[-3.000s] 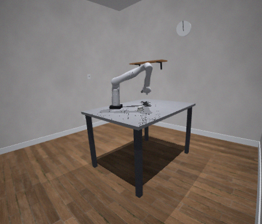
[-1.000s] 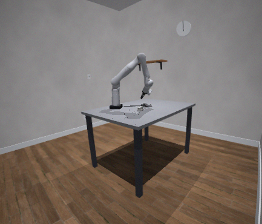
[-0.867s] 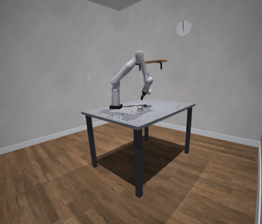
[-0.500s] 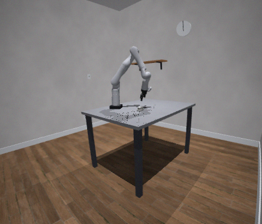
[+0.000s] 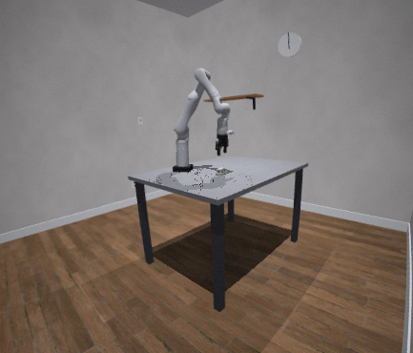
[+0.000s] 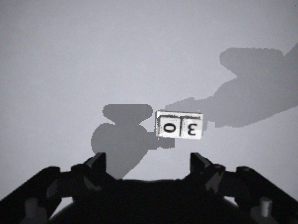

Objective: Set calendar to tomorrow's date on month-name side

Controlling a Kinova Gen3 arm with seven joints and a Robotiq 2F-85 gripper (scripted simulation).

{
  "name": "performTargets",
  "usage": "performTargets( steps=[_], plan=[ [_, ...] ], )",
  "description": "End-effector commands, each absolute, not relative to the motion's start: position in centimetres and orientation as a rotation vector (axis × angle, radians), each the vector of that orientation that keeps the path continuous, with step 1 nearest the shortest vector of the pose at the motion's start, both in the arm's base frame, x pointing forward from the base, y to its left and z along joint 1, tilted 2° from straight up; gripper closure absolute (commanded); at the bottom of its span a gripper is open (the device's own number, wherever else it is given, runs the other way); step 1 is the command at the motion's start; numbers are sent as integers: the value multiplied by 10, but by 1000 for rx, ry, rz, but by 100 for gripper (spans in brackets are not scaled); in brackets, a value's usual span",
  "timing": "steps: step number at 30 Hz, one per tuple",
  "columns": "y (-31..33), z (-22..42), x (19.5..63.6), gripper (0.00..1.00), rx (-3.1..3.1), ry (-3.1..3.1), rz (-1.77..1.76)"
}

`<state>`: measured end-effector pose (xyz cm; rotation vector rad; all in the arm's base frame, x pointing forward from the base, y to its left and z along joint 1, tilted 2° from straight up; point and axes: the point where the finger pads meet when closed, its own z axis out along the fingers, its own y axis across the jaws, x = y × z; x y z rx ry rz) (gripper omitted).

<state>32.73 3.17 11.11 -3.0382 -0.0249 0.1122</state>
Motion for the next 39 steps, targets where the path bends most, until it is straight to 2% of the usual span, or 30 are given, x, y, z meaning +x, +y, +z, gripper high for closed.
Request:
performTargets(
  steps=[1,10,39],
  plan=[
    [16,123,333,0,-3058,-1,49],
    [-23,136,339,0,-3121,45,-29],
    [-28,137,339,0,-3128,88,-38]
  ],
)
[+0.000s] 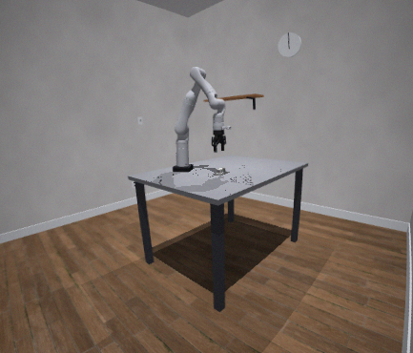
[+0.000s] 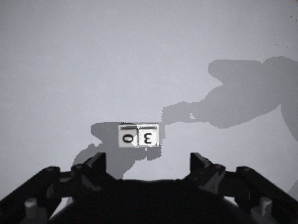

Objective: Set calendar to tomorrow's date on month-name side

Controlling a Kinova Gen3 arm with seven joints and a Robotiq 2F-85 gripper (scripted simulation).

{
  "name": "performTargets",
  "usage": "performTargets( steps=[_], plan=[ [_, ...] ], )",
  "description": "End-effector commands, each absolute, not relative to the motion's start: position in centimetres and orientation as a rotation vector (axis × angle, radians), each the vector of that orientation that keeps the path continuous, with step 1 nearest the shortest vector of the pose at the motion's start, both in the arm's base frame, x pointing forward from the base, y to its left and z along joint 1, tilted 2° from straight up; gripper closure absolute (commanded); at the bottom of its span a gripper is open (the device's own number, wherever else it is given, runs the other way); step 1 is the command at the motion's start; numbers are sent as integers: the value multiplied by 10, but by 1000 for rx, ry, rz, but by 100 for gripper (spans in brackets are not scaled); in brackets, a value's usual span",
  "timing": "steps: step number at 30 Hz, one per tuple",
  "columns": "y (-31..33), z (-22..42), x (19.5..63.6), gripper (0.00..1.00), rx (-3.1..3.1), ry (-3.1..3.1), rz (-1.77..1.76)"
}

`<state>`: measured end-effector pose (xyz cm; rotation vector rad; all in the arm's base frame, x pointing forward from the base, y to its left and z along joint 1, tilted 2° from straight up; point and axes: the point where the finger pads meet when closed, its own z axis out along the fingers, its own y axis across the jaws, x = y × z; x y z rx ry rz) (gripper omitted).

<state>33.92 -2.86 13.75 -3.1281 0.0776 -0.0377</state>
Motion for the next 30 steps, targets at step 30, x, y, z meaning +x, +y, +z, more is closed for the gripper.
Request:
performTargets(
  steps=[30],
  plan=[
    [-24,105,336,0,-2716,1518,14]
  ],
)
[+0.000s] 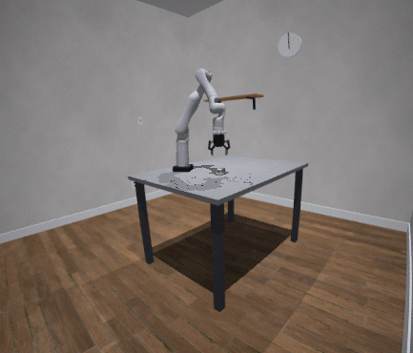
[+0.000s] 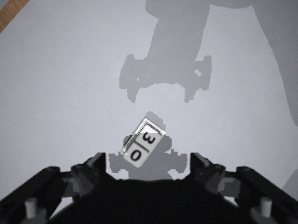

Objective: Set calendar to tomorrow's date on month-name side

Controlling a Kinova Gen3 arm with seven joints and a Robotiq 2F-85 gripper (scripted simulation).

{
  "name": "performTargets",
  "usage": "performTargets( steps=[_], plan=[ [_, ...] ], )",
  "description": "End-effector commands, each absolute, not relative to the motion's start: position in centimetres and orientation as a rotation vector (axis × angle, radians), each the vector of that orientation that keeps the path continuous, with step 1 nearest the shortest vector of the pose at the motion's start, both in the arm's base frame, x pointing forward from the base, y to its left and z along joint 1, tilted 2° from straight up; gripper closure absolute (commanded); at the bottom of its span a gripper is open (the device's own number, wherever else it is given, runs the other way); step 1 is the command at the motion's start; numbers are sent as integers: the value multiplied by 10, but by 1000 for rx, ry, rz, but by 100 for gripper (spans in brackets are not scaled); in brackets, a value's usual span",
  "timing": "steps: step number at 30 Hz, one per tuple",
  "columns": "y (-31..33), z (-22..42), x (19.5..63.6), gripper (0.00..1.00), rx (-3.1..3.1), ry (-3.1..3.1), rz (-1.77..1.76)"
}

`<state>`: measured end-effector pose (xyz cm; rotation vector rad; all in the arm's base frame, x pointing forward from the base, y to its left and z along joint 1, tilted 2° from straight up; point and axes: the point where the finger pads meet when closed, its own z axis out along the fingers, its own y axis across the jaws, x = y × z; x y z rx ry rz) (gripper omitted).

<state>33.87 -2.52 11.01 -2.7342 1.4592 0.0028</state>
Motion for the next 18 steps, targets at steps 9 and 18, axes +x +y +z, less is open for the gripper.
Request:
performTargets(
  steps=[9,18],
  plan=[
    [-27,96,339,0,-2386,2001,0],
    [-29,92,340,0,-2217,2189,-13]
  ],
)
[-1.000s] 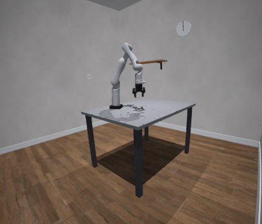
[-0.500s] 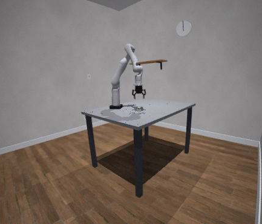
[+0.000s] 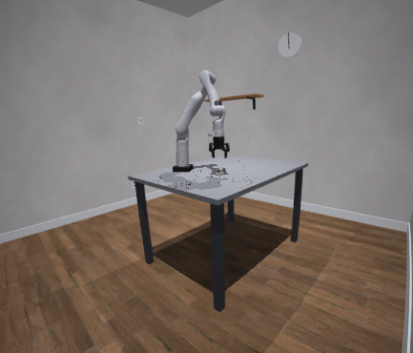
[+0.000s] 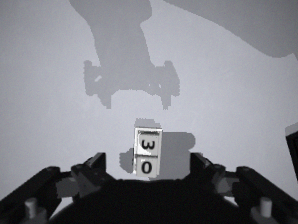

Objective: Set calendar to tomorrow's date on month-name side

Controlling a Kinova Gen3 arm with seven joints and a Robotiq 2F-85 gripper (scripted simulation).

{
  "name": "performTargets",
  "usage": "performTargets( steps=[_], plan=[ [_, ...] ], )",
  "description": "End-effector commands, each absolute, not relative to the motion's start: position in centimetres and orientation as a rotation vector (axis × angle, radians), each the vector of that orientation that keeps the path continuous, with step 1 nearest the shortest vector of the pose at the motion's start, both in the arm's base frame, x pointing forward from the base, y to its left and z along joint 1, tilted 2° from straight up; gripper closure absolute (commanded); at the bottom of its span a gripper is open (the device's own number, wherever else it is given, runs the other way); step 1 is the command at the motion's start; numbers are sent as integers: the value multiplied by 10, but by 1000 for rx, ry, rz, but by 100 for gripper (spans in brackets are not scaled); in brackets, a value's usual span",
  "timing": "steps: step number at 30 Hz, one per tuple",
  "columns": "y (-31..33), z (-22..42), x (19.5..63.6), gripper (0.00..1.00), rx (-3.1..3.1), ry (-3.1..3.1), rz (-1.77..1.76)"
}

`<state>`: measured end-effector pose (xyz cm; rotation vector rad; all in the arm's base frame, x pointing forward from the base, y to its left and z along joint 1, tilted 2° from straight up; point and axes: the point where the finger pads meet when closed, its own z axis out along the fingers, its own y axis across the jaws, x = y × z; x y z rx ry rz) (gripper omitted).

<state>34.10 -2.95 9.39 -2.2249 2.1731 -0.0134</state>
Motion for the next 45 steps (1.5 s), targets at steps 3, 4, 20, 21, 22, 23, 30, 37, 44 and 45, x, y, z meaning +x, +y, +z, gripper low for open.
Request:
performTargets(
  steps=[3,4,20,21,22,23,30,37,44,45],
  plan=[
    [-29,92,341,0,-2183,2223,-16],
    [-29,91,341,0,-2176,2229,-17],
    [-29,91,341,52,-2167,2239,-18],
    [-29,91,341,52,-2167,2239,-18],
    [-29,91,341,52,-2167,2239,-18],
    [-29,91,341,52,-2167,2239,-18],
    [-29,91,341,52,-2167,2239,-18],
    [-29,91,341,52,-2167,2239,-18],
    [-29,91,341,52,-2167,2239,-18],
    [-29,91,341,52,-2167,2239,-18]
  ],
)
